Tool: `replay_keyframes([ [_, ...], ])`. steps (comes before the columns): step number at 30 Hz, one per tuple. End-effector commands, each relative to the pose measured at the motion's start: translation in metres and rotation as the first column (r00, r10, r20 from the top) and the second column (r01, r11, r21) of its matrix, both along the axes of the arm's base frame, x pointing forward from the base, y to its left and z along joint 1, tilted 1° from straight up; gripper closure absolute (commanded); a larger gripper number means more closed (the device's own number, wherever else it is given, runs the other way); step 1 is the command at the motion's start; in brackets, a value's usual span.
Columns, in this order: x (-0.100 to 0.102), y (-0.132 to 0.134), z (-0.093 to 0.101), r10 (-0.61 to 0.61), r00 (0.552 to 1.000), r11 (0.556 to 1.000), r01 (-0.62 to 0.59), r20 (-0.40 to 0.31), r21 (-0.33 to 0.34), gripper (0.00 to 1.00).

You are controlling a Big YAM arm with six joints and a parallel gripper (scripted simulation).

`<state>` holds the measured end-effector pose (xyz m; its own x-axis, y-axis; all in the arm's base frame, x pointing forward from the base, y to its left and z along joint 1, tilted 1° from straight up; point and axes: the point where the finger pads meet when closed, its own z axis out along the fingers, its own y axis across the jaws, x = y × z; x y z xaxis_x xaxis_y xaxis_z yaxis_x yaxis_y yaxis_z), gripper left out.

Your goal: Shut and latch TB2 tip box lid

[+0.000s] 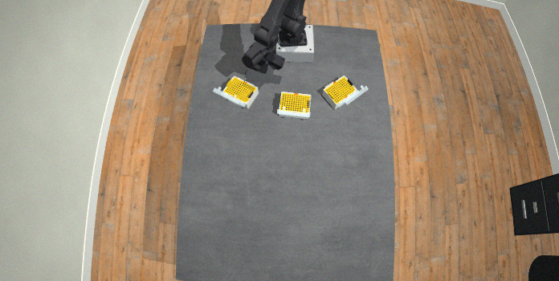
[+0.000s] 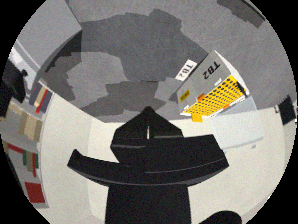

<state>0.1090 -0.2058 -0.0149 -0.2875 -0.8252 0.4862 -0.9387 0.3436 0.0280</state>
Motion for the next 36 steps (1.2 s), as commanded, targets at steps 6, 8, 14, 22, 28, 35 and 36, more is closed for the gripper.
replay_keyframes([
  [6,0.008,-0.006,-0.034,0.020,1.000,1.000,-0.020,0.011,-0.014,1.00],
  [8,0.007,-0.005,-0.044,0.019,1.000,1.000,-0.019,0.011,-0.013,1.00],
  [14,0.018,-0.015,-0.036,0.019,0.999,0.999,-0.017,0.041,-0.041,1.00],
  [22,0.014,-0.012,-0.038,0.007,1.000,1.000,-0.006,0.029,-0.029,1.00],
  [28,0.014,-0.012,-0.038,0.007,1.000,1.000,-0.006,0.029,-0.029,1.00],
  [35,0.014,-0.012,-0.038,0.007,1.000,1.000,-0.006,0.029,-0.029,1.00],
  [36,0.014,-0.012,-0.038,0.007,1.000,1.000,-0.006,0.029,-0.029,1.00],
])
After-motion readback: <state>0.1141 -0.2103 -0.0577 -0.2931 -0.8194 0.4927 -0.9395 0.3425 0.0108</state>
